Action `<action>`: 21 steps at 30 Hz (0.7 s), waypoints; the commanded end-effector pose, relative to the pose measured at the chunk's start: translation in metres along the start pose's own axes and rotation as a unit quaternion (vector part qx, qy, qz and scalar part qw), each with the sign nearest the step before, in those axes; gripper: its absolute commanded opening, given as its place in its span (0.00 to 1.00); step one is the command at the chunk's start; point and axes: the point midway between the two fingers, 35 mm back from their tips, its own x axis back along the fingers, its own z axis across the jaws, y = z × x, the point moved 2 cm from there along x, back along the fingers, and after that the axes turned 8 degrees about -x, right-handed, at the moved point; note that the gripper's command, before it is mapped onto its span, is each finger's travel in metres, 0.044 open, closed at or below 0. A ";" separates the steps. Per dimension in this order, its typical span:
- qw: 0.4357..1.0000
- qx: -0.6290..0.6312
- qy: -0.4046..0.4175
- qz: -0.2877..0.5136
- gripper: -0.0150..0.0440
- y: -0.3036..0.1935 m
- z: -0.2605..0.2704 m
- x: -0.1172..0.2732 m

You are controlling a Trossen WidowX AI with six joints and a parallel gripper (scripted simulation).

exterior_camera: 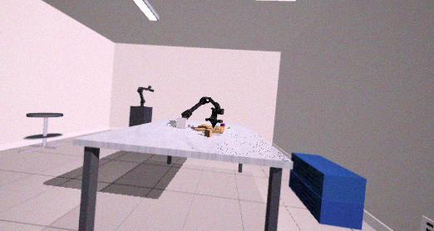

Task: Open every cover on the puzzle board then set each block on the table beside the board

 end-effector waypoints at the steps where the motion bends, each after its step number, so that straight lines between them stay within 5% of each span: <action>1: 1.000 -0.001 -0.002 -0.001 0.25 0.001 -0.001 -0.005; 21: 1.000 -0.001 -0.003 -0.002 0.25 0.000 -0.002 -0.014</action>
